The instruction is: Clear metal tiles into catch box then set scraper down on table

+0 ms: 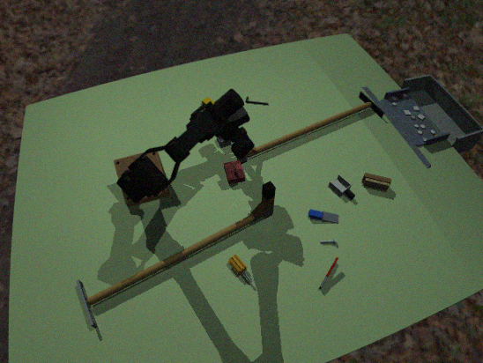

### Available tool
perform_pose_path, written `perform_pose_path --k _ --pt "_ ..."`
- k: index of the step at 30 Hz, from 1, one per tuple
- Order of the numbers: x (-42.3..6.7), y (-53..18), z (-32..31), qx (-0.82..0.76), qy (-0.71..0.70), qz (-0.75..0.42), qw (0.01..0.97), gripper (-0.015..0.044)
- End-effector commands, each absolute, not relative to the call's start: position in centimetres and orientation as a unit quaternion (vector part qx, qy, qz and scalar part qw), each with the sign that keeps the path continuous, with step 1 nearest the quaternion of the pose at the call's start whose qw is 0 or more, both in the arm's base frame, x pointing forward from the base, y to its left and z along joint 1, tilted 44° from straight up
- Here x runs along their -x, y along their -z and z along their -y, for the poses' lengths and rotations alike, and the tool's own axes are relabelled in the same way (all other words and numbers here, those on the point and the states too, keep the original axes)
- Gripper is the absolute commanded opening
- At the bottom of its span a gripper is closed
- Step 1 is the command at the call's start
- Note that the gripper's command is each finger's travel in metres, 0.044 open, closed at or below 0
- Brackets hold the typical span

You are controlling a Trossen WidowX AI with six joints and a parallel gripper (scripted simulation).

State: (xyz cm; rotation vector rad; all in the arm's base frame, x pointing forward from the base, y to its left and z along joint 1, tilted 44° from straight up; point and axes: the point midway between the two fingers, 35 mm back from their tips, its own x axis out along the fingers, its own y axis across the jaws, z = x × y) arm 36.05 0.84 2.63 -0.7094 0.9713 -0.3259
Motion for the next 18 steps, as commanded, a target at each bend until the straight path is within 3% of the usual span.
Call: perform_pose_path --k 1,7,9,18 --pt "-36.03 -2.64 -0.86 0.332 0.153 -0.455 0.812 0.0092" --pt "-36.03 -2.64 -0.86 0.332 0.153 -0.455 0.812 0.0052" --pt "-36.04 -2.66 -0.88 0.332 0.153 -0.455 0.812 0.0000" --pt "-36.09 -2.98 -0.75 0.331 0.155 -0.454 0.813 0.0000"
